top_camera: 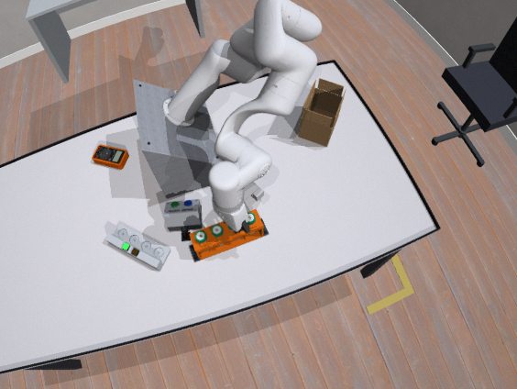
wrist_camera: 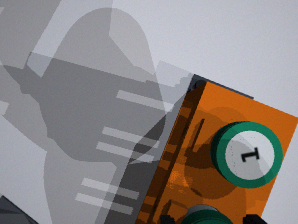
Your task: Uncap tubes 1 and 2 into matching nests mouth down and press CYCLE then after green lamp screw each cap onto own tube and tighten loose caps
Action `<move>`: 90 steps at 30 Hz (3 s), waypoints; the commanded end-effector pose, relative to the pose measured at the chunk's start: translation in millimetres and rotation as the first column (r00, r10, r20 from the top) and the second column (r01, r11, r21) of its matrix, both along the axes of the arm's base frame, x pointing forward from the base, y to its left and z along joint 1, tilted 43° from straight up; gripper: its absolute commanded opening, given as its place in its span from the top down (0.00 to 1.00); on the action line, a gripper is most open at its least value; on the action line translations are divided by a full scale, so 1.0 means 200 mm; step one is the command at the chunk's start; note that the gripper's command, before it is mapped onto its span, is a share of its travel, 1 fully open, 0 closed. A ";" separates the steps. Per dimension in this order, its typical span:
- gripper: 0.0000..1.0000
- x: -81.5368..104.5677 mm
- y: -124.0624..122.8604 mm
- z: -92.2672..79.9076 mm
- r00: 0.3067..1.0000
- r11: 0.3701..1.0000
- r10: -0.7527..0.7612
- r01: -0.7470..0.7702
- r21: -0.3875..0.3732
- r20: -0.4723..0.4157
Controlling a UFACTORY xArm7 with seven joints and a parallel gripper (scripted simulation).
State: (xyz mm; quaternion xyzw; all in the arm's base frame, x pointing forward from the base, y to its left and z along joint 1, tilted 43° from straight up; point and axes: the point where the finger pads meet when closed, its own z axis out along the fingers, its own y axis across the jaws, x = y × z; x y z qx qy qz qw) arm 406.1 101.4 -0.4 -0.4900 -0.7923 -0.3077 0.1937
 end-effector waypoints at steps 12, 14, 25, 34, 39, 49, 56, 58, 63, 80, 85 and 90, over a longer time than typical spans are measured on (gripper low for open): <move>1.00 0.01 -0.01 0.00 1.000 1.000 -0.002 0.002 0.001 0.008; 1.00 0.01 -0.01 0.00 1.000 1.000 -0.002 0.002 0.001 0.008; 1.00 0.01 -0.01 0.00 0.935 0.964 -0.265 0.265 -0.032 -0.235; 1.00 0.01 -0.01 0.00 0.828 0.905 -0.417 0.417 -0.086 -0.375; 1.00 0.01 0.00 0.00 0.723 0.848 -0.512 0.512 -0.138 -0.463; 0.54 0.01 0.00 0.00 0.710 0.841 -0.522 0.522 -0.145 -0.472; 0.54 0.01 0.00 0.00 0.710 0.841 -0.522 0.522 -0.145 -0.472; 0.54 0.01 -0.01 0.00 0.738 0.856 -0.501 0.500 -0.131 -0.453; 0.54 0.01 -0.01 0.00 0.836 0.909 -0.408 0.408 -0.082 -0.367; 0.54 0.01 -0.01 0.00 1.000 1.000 -0.002 0.002 0.001 0.008; 1.00 0.01 -0.01 0.00 1.000 1.000 -0.002 0.002 0.001 0.008; 1.00 0.01 -0.01 0.00 1.000 1.000 -0.002 0.002 0.001 0.008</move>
